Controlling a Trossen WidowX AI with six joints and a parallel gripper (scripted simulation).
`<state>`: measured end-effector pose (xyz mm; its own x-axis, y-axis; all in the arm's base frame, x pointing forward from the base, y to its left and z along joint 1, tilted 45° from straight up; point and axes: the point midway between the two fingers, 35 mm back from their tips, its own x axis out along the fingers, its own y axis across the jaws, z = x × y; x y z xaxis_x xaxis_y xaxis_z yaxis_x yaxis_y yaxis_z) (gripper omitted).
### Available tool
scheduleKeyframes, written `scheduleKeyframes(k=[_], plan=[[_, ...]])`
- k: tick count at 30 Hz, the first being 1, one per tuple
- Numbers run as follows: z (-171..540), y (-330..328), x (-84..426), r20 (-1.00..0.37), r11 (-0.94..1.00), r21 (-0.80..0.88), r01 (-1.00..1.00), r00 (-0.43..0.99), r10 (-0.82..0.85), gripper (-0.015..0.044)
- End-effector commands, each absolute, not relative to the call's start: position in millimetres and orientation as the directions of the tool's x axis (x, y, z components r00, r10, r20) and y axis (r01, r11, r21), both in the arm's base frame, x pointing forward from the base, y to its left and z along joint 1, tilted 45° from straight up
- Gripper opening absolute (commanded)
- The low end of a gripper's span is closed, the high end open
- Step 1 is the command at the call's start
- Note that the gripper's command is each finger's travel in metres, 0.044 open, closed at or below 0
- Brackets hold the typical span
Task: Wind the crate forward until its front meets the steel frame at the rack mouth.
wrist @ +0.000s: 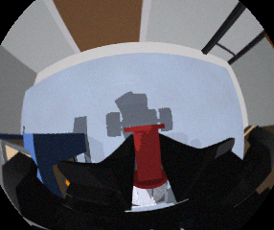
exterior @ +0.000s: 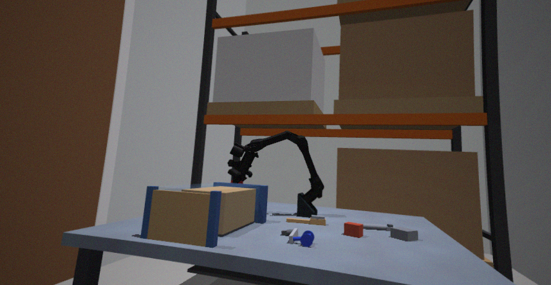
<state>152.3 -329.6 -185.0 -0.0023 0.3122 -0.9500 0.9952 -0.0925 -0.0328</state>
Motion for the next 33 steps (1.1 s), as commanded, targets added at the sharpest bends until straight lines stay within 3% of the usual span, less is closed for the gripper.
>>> scheduleKeyframes(k=[1,33], plan=[[-183,-326,180,-0.948,-0.081,0.013,0.997,0.038,0.317,0.0],[-167,-313,226,-0.947,-0.081,0.016,0.997,0.041,0.32,0.0]])
